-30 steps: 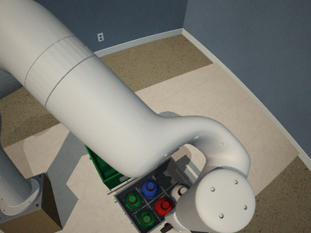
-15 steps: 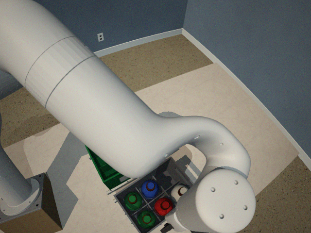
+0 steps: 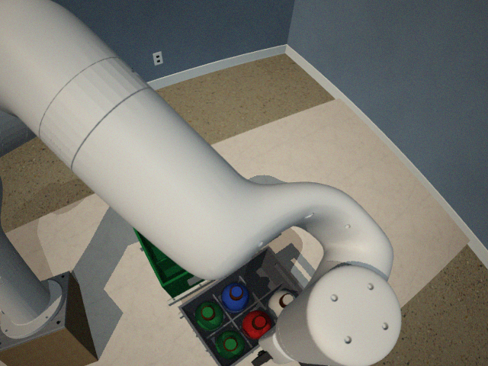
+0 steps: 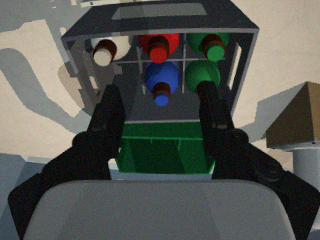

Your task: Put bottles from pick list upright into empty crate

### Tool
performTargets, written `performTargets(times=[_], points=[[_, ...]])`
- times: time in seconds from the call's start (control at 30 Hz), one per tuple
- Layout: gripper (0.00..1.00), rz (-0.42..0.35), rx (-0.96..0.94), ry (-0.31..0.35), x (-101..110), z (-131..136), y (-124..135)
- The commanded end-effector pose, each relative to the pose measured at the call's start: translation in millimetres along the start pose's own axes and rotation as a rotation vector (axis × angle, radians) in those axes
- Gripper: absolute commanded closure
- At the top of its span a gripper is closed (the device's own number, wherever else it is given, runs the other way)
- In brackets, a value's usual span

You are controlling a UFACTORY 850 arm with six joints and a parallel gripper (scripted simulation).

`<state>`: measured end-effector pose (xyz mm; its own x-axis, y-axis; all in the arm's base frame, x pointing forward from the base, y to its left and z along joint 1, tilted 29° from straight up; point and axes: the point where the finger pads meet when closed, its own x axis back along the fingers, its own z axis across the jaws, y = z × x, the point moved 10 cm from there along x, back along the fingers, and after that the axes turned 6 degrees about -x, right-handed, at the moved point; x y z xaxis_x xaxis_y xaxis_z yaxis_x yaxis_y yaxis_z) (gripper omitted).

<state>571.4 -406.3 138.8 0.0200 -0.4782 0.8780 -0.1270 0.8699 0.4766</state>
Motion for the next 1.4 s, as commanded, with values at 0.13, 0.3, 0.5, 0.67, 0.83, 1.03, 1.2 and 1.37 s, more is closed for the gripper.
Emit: performTargets(times=[0.13, 0.3, 0.5, 0.67, 0.83, 1.03, 1.2, 1.37], points=[[0.35, 0.002, 0.000, -0.002, 1.4, -0.4, -0.1], [0.35, 0.002, 0.000, -0.002, 1.4, -0.4, -0.1], [0.35, 0.002, 0.000, -0.002, 1.4, -0.4, -0.1], [0.35, 0.002, 0.134, -0.002, -11.7, -12.8, 8.5], [0.35, 0.002, 0.234, -0.002, -21.5, -22.1, 15.0], [0.35, 0.002, 0.426, -0.001, -41.1, -40.7, 28.0], [0.35, 0.002, 0.575, 0.000, -57.5, -56.2, 38.9], [0.35, 0.002, 0.665, 0.000, -67.3, -65.6, 45.4]])
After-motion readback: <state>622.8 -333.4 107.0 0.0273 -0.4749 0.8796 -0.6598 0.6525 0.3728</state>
